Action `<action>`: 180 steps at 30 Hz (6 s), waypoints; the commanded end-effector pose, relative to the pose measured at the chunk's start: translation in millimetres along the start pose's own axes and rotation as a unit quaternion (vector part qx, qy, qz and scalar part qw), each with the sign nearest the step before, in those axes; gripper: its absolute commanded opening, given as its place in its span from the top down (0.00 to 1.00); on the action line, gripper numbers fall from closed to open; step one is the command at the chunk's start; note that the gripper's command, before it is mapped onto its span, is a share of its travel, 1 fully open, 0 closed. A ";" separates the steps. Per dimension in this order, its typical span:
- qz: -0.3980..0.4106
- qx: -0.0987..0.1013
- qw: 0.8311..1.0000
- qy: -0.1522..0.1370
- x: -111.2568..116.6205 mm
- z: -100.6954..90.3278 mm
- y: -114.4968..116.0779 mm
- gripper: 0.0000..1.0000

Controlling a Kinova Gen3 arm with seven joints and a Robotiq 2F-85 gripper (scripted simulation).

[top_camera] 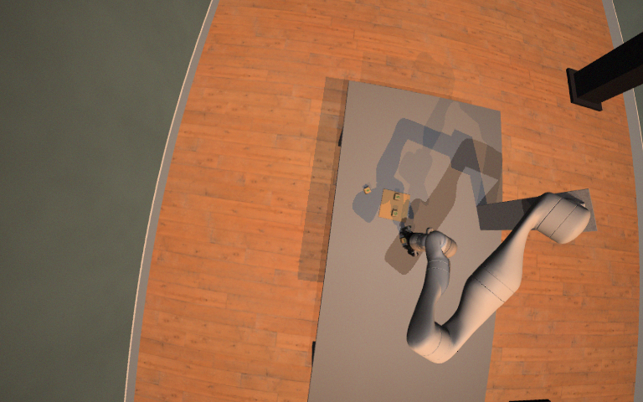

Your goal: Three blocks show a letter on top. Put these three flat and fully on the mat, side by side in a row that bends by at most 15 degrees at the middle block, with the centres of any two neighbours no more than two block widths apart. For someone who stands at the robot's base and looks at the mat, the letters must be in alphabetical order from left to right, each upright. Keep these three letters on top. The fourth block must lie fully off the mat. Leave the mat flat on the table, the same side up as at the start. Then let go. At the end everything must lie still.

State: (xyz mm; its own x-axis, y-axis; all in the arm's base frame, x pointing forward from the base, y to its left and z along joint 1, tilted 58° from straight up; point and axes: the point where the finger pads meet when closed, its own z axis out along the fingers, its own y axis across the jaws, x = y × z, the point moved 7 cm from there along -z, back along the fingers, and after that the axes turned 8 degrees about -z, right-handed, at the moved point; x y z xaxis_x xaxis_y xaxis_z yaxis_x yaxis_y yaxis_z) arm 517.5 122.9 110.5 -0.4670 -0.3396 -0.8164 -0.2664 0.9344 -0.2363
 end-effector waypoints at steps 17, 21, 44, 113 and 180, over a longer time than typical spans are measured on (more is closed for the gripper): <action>0.000 0.000 1.000 0.000 -0.2 -0.3 0.1 0.59; 0.000 0.000 1.000 0.000 -0.2 -0.3 0.1 0.59; 0.000 0.000 1.000 0.000 -0.2 -0.3 0.1 0.79; 0.051 0.001 0.999 0.009 5.7 -97.4 -9.2 0.79; 0.840 0.000 0.543 0.000 30.7 -105.0 -167.4 0.79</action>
State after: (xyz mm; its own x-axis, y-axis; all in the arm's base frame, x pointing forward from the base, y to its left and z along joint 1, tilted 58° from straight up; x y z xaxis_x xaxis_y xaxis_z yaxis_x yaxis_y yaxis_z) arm 459.5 -54.9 179.9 -0.0512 0.9914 0.1201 0.5353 -0.0743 0.8414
